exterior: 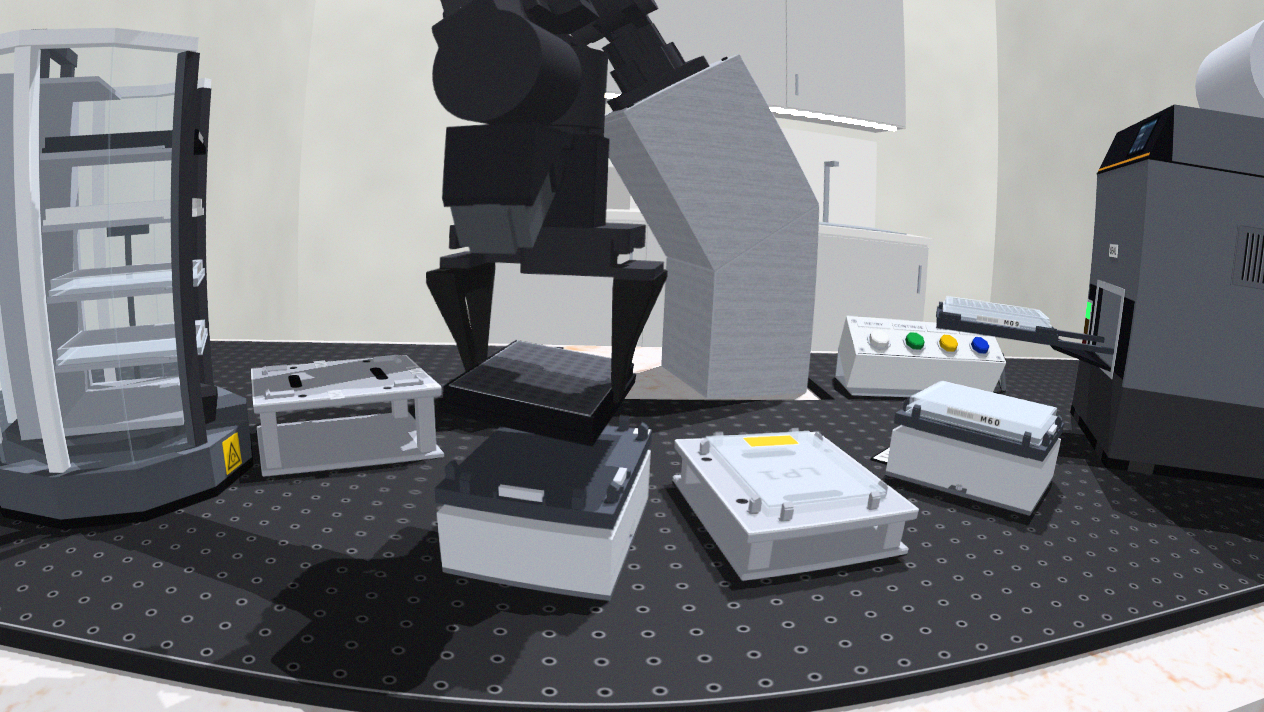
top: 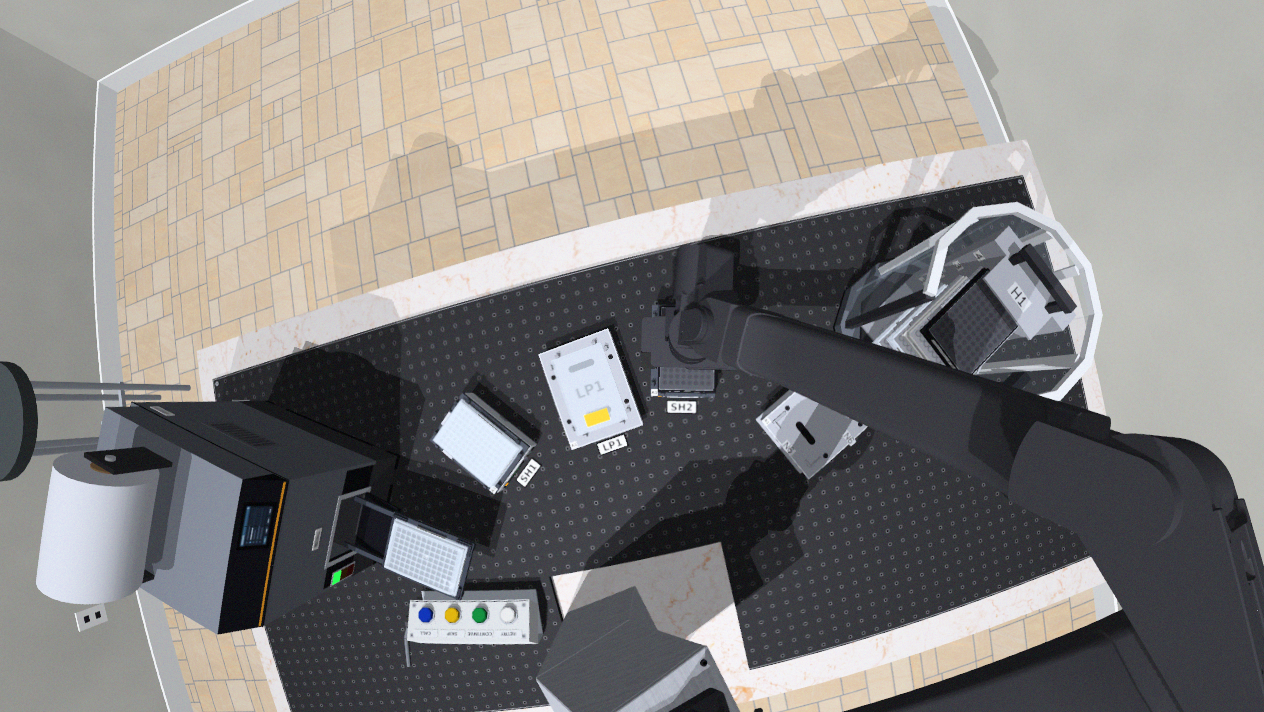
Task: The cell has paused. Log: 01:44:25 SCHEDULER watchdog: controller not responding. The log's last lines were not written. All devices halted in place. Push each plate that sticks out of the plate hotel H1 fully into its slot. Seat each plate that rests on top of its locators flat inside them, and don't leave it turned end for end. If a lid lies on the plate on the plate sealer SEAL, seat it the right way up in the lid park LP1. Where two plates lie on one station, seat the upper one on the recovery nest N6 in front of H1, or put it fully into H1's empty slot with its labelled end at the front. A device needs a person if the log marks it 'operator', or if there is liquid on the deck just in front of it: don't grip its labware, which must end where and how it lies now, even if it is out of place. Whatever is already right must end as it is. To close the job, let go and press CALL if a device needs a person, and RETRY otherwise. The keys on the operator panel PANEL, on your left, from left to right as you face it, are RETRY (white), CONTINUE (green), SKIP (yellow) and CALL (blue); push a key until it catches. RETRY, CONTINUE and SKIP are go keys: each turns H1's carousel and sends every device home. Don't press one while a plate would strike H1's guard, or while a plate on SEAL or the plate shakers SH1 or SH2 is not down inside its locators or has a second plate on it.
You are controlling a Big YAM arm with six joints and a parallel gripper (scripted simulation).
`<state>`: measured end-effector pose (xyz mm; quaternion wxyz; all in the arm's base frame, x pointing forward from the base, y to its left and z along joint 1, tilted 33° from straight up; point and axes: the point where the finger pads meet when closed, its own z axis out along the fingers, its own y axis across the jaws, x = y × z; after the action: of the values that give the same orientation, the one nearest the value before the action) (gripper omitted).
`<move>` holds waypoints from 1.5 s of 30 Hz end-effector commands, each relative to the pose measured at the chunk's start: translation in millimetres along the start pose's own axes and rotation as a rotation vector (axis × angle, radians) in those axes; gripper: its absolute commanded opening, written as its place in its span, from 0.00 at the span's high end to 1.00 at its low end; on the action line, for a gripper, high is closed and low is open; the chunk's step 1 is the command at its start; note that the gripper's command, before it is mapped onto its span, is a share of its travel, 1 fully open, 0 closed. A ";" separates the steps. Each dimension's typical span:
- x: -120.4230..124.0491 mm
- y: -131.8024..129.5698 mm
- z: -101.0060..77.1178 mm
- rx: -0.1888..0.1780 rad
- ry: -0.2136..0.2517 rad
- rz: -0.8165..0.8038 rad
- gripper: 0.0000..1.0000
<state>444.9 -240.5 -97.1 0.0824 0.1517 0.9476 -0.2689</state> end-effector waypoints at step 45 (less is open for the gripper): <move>-8.6 -1.7 16.1 -0.102 -0.012 0.005 0.16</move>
<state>447.3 -241.5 -106.7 0.0906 0.1452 0.9603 -0.2202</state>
